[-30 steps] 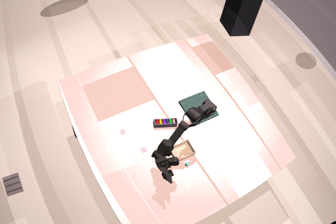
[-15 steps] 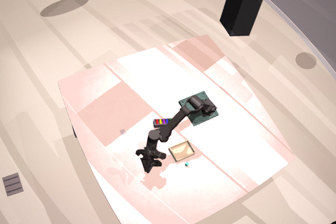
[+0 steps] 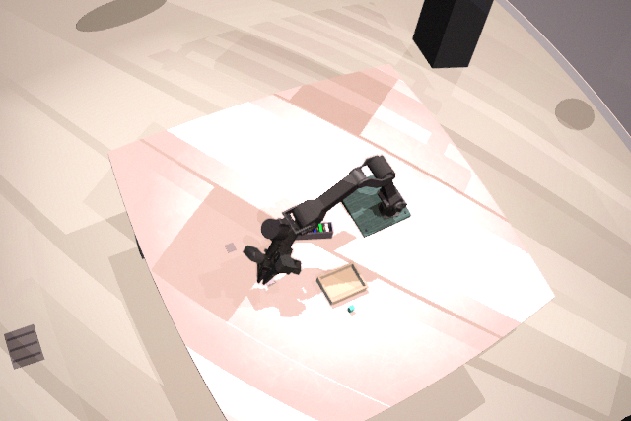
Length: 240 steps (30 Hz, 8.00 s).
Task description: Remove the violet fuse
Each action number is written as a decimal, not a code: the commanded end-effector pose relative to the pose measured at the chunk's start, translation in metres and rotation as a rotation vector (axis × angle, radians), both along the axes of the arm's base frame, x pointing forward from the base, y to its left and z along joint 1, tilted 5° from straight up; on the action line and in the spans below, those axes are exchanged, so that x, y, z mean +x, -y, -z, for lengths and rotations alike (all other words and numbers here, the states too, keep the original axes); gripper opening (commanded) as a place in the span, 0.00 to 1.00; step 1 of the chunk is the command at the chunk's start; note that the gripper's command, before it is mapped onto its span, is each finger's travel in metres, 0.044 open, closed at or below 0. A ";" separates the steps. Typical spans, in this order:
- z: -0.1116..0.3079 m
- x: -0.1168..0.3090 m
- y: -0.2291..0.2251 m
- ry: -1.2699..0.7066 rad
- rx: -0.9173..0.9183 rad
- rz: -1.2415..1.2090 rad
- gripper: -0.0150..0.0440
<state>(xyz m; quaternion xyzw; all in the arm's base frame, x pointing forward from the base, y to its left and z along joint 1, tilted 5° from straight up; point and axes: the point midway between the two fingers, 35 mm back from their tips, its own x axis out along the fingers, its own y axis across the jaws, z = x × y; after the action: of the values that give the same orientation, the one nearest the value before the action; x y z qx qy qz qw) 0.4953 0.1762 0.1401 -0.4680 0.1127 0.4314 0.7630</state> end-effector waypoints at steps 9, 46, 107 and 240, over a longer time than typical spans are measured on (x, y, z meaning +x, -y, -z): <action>0.030 -0.131 0.129 -0.511 -0.385 0.165 0.38; 0.050 -0.192 0.162 -0.709 -0.499 0.170 0.38; 0.063 -0.192 0.161 -0.710 -0.494 0.169 0.25; -0.007 -0.246 -0.045 -0.715 -0.478 0.160 0.25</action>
<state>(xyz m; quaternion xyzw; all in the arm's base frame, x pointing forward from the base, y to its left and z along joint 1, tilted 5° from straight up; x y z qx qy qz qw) 0.2489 0.2199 0.1477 -0.4439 0.4995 0.4729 0.5744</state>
